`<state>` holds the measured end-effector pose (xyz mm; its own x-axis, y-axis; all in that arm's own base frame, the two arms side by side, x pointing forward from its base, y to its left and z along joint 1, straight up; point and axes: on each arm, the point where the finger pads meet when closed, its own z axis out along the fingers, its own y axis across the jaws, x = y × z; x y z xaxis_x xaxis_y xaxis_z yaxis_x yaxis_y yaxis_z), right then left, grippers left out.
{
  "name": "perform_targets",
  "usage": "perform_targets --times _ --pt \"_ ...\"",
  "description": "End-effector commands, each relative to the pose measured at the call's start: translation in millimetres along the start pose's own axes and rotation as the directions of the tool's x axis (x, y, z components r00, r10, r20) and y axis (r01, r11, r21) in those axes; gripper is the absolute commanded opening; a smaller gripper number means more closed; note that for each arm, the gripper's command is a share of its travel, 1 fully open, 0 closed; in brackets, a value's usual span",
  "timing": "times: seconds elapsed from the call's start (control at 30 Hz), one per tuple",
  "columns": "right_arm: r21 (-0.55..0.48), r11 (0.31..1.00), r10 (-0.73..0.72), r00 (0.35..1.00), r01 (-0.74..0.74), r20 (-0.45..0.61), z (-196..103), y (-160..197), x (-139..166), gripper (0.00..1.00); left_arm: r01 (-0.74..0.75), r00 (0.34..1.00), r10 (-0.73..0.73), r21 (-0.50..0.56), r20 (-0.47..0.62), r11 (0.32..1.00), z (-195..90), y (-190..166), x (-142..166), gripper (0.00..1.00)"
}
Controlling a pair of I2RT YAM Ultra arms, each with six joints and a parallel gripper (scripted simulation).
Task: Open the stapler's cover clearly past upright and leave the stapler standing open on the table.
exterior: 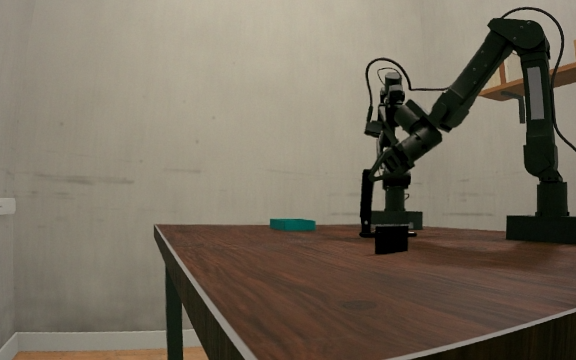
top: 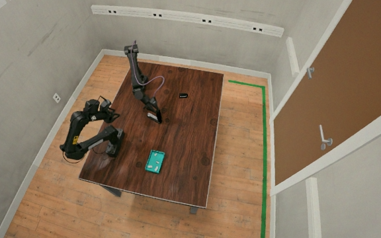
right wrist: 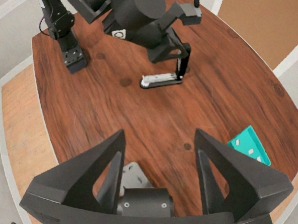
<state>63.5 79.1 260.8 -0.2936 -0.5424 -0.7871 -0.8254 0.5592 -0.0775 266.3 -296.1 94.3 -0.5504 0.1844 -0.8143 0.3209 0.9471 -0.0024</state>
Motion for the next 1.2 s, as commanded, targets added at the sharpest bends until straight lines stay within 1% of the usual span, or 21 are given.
perform_targets --times 0.0,0.33,0.43,0.9,0.97,1.07,1.17 --pt "0.002 1.0 0.009 0.999 -0.009 0.046 -10 -1 -10 0.57 0.013 0.998 -0.013 -0.002 -0.066 1.0 5 -1 -6 0.22" --pt "0.002 1.0 0.009 0.999 -0.009 0.046 -10 -1 -10 0.57 0.014 0.98 -0.014 -0.002 -0.197 1.0 15 -1 -14 0.22" --pt "0.002 1.0 0.009 0.999 -0.009 0.046 -10 -1 -10 0.57 0.014 0.978 -0.014 -0.002 -0.21 1.0 17 -1 -15 0.22" --pt "0.002 1.0 0.009 0.999 -0.009 0.046 -10 -1 -10 0.57 0.002 0.922 0.0 0.005 -0.387 1.0 33 0 -23 0.22" --pt "0.002 1.0 0.009 0.999 -0.009 0.046 -10 -1 -10 0.57 0.002 0.922 0.0 0.005 -0.387 1.0 33 0 -23 0.22" --pt "0.002 1.0 0.009 0.999 -0.009 0.046 -10 -1 -10 0.57 0.002 0.909 0.0 0.005 -0.417 1.0 36 0 -24 0.22" --pt "0.002 1.0 0.009 0.999 -0.009 0.046 -10 -1 -10 0.57 0.005 0.909 -0.003 0.004 -0.417 1.0 36 0 -24 0.22"
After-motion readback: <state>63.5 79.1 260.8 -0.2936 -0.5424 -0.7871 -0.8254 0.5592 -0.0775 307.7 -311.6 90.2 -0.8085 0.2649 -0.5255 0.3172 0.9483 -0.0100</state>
